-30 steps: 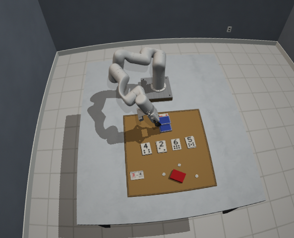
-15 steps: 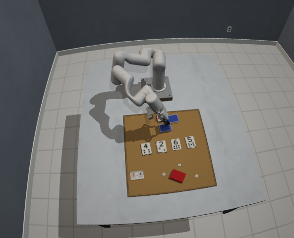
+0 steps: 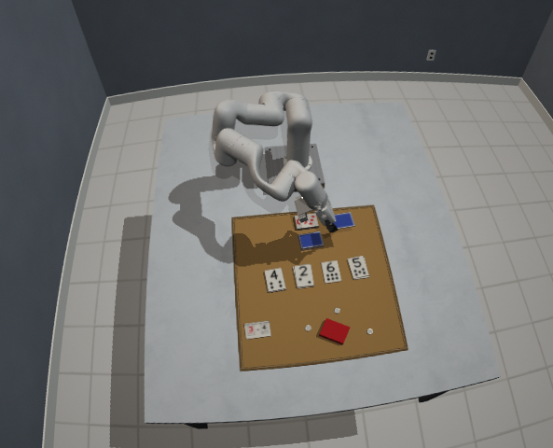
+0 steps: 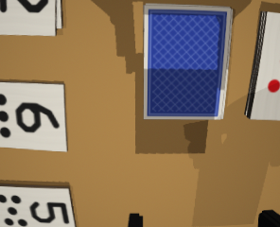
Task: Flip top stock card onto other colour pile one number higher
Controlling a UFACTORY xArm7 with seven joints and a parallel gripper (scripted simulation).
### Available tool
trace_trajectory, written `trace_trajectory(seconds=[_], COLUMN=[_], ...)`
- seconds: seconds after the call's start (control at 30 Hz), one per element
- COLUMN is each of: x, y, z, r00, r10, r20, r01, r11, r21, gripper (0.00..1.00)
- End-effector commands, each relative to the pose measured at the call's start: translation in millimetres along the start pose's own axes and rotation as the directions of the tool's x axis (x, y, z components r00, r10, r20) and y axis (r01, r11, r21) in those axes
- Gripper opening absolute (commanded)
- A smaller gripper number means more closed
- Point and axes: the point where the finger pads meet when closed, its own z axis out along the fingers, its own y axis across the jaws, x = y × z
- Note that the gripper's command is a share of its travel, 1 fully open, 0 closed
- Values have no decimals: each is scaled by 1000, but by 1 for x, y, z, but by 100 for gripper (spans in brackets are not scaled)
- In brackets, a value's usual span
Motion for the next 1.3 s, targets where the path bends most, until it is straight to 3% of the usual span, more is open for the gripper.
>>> trace_trajectory(seconds=[0.0, 1.27], x=[-14, -16], y=[-2, -2], z=[5, 8], r00=[1000, 1000], r10=[1, 1], r20=[-2, -4], r01=[-1, -1], r11=[1000, 1000], r21=[4, 4], gripper=[74, 74])
